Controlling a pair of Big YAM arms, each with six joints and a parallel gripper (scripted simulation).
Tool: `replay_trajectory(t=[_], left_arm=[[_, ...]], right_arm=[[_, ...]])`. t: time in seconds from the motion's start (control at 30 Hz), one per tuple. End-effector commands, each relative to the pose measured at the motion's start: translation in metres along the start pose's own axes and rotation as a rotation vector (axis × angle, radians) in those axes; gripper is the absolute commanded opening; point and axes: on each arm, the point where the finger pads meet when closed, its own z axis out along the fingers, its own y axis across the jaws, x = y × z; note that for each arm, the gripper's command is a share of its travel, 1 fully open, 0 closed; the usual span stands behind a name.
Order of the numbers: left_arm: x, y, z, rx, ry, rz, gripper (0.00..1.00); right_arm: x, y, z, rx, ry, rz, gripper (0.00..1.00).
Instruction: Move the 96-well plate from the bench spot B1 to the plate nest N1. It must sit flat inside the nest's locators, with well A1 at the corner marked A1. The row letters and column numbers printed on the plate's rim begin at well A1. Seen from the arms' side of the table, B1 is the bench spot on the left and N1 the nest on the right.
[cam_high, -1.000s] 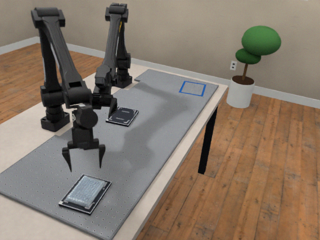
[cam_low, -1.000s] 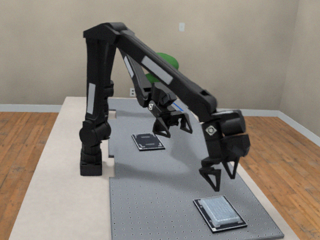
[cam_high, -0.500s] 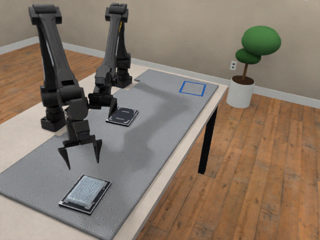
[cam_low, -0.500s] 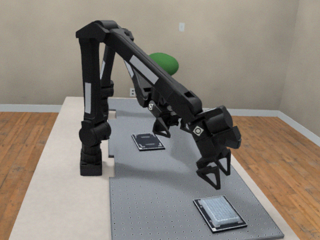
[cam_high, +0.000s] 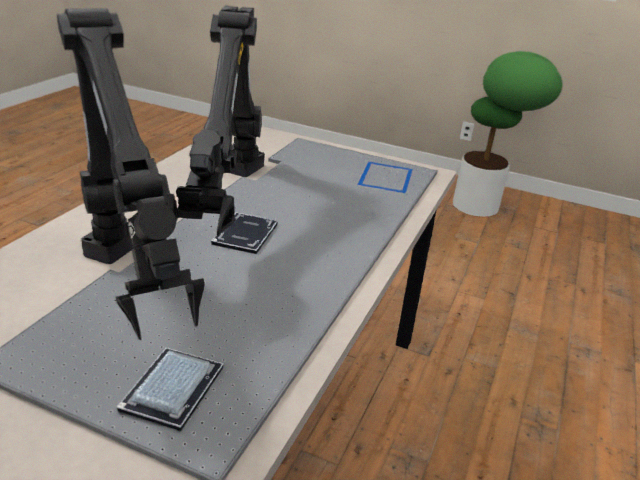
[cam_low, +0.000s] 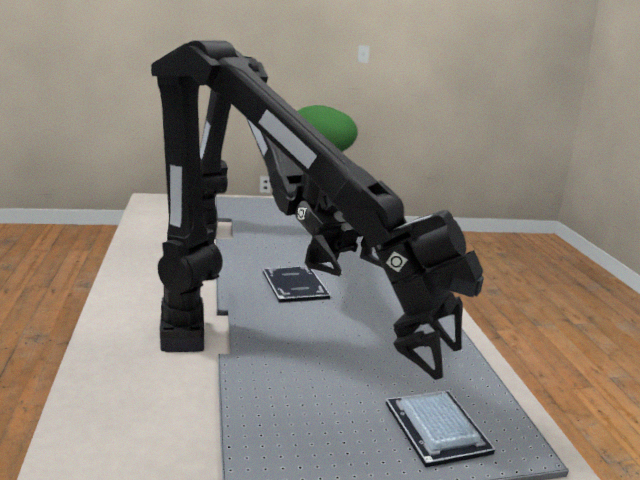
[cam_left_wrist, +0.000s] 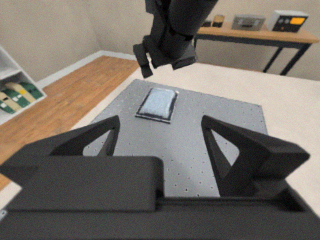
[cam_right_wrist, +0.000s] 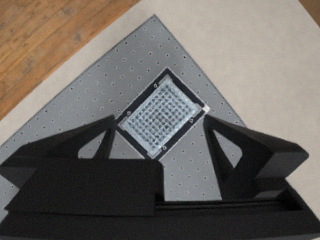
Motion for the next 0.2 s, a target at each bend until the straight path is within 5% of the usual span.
replay_trajectory(t=[0.0, 0.17], left_arm=[[-0.0779, 0.0051, 0.0033, -0.008, -0.132, -0.013, 1.0], [-0.0779, 0.0051, 0.0033, -0.008, -0.132, -0.013, 1.0]], right_arm=[[-0.0211, -0.0054, -0.005, 0.003, -0.046, 0.0, 1.0], [-0.0211, -0.0054, -0.005, 0.003, -0.046, 0.0, 1.0]])
